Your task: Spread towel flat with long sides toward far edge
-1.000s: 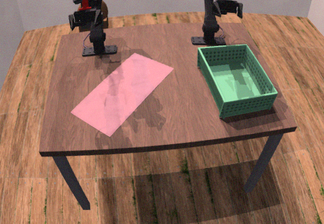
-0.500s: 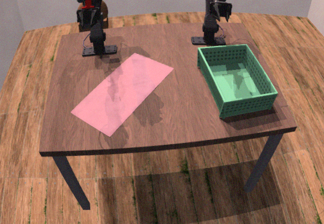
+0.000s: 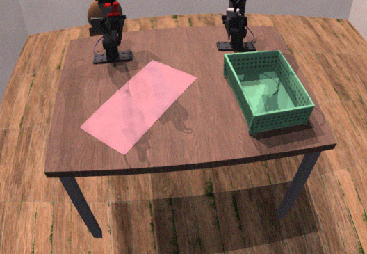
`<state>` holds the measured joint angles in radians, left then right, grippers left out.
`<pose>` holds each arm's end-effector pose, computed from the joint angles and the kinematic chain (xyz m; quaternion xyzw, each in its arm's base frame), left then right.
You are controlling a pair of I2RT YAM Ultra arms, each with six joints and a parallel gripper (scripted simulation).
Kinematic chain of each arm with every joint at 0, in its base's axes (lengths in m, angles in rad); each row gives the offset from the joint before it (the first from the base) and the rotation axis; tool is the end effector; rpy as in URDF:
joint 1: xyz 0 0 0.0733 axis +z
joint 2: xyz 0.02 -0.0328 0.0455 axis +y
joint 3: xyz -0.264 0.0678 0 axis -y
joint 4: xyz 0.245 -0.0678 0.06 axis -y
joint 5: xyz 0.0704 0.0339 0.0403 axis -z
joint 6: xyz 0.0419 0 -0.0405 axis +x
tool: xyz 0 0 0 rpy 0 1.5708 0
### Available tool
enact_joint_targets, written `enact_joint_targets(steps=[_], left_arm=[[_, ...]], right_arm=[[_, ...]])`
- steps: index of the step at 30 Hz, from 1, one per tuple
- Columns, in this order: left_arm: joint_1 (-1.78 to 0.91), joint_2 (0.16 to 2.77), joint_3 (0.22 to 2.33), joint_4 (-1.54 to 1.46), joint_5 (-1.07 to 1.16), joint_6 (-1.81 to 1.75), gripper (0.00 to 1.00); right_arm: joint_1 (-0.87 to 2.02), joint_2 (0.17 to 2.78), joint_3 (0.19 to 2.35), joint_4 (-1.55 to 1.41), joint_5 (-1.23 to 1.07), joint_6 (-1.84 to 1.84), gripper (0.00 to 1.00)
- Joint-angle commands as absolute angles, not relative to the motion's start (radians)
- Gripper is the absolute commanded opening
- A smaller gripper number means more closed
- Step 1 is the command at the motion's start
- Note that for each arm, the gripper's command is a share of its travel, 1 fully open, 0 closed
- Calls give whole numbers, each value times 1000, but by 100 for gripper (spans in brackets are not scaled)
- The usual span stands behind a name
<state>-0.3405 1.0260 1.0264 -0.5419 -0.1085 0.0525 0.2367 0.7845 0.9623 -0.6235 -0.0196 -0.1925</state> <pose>0.2131 -0.0695 0.3468 0.1435 0.8577 -0.0238 0.4932 0.1599 0.0405 0.3591 -0.1852 0.8253 0.0201 0.5330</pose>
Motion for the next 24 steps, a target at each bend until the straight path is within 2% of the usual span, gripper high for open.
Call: enact_joint_targets(steps=[1,15,24], left_arm=[[-396,1073,1085,-663,-142,26,34],[-566,1338,1179,-875,-98,-48,34],[-654,1603,1285,-984,-15,-70,34]], right_arm=[[319,791,1012,-801,36,-208,34],[680,898,1022,-1088,171,-77,34],[894,1060,965,-1197,129,41,34]])
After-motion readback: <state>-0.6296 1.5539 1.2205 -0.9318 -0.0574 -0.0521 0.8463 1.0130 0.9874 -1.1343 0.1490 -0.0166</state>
